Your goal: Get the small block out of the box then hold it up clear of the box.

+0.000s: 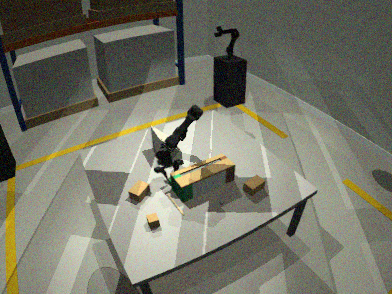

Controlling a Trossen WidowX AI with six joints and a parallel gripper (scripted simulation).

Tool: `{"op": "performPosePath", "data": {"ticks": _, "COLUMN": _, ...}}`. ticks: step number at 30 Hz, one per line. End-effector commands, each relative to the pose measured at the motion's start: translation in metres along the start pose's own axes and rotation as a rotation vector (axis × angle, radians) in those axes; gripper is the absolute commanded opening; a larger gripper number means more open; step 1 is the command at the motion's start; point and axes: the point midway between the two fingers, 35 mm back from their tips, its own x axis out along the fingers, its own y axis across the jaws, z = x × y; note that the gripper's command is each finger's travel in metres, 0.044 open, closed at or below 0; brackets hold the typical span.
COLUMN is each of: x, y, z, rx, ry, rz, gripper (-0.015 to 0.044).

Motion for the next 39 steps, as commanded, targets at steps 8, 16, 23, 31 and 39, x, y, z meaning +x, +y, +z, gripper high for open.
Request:
{"op": "performPosePath", "data": {"ticks": 8, "x": 0.018, "y": -0.002, "z": 0.008, "rx": 0.010, "ry": -0.001, "rz": -0.008, "gripper": 0.0285}}
{"op": "performPosePath", "data": {"ticks": 16, "x": 0.029, "y": -0.003, "z": 0.013, "rx": 0.010, "ry": 0.000, "rz": -0.009, "gripper": 0.0285}}
{"op": "performPosePath", "data": {"ticks": 23, "x": 0.038, "y": -0.005, "z": 0.017, "rx": 0.010, "ry": 0.001, "rz": -0.011, "gripper": 0.0285}}
{"op": "performPosePath", "data": {"ticks": 31, "x": 0.038, "y": -0.005, "z": 0.017, "rx": 0.010, "ry": 0.001, "rz": -0.012, "gripper": 0.0101}}
{"op": "performPosePath", "data": {"ticks": 39, "x": 0.029, "y": -0.003, "z": 0.012, "rx": 0.009, "ry": 0.000, "rz": -0.009, "gripper": 0.0000}}
